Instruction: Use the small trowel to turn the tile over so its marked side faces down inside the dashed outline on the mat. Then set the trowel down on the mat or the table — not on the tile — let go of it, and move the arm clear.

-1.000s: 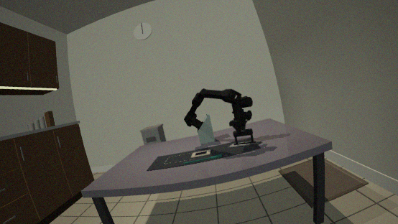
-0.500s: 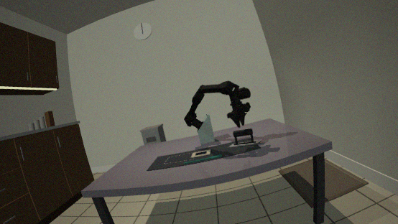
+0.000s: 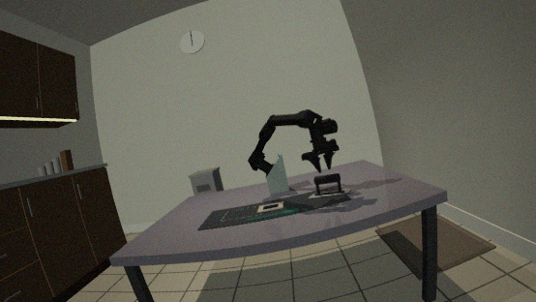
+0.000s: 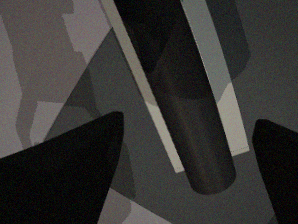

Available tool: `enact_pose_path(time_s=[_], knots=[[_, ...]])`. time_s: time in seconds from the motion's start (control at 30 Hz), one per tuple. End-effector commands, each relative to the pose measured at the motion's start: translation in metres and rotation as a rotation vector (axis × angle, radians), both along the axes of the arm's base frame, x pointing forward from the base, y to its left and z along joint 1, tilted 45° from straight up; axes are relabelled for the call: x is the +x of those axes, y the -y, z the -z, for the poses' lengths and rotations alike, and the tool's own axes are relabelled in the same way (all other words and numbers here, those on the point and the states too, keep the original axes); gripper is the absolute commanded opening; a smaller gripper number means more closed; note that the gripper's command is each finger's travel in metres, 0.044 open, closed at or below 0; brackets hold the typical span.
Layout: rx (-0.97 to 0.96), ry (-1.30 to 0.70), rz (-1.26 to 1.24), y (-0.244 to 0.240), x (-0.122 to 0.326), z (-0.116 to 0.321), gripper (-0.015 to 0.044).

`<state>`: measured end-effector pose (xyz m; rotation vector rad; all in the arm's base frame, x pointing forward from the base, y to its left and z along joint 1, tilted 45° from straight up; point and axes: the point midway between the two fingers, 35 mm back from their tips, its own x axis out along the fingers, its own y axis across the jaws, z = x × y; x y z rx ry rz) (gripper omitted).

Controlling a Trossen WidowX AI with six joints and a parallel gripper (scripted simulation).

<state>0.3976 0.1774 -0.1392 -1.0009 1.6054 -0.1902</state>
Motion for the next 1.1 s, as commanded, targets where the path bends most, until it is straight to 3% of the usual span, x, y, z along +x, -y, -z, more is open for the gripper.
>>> enact_pose_path(time_s=[0.0,1.07], knots=[[0.007,0.104,0.109,-0.0010,0.0000,-0.0006,0.0270],[0.051,0.871,0.914,-0.0008,-0.0004,0.0005,0.0270]])
